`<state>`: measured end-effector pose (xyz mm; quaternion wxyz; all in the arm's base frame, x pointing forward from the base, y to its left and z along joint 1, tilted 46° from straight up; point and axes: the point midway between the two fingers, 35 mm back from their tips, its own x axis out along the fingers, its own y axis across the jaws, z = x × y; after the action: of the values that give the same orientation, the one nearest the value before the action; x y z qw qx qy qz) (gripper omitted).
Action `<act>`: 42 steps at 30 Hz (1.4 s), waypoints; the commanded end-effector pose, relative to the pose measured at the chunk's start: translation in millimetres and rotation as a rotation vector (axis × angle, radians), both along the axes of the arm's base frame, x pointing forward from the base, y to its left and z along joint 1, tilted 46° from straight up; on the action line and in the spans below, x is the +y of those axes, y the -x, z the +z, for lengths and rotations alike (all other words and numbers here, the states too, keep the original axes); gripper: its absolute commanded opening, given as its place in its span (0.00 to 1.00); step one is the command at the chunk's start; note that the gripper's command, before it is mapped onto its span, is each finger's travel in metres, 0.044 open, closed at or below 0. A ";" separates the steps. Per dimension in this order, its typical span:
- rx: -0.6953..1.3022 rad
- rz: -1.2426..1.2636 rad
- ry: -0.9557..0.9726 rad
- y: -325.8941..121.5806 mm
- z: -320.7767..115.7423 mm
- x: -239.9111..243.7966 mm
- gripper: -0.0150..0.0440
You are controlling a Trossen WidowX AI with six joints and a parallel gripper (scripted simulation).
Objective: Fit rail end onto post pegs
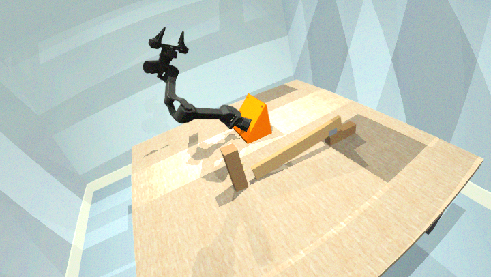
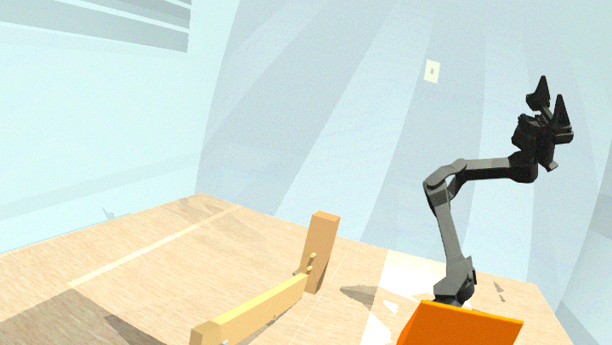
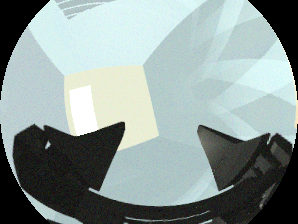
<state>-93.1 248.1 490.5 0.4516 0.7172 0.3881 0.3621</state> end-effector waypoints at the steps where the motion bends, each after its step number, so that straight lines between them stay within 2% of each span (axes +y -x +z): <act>1: -0.282 -0.127 0.153 -9.2 -19.8 38.1 1.00; 6: -0.589 -0.282 0.409 -39.5 -48.7 80.8 1.00; 12: -0.887 -0.412 0.770 -97.7 -90.1 121.3 1.00; 21: -1.158 -0.457 1.408 -218.0 -167.3 136.2 1.00; 27: -1.215 -0.352 1.836 -298.2 -219.5 110.5 1.00; 33: -1.188 -0.112 2.242 -368.7 -270.2 60.6 1.00; 38: -1.114 0.251 2.526 -412.5 -313.3 1.7 1.00; 42: -1.008 0.629 2.662 -434.8 -345.7 -54.6 1.00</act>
<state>323.0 241.4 171.3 0.8334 -0.4663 0.2941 0.0392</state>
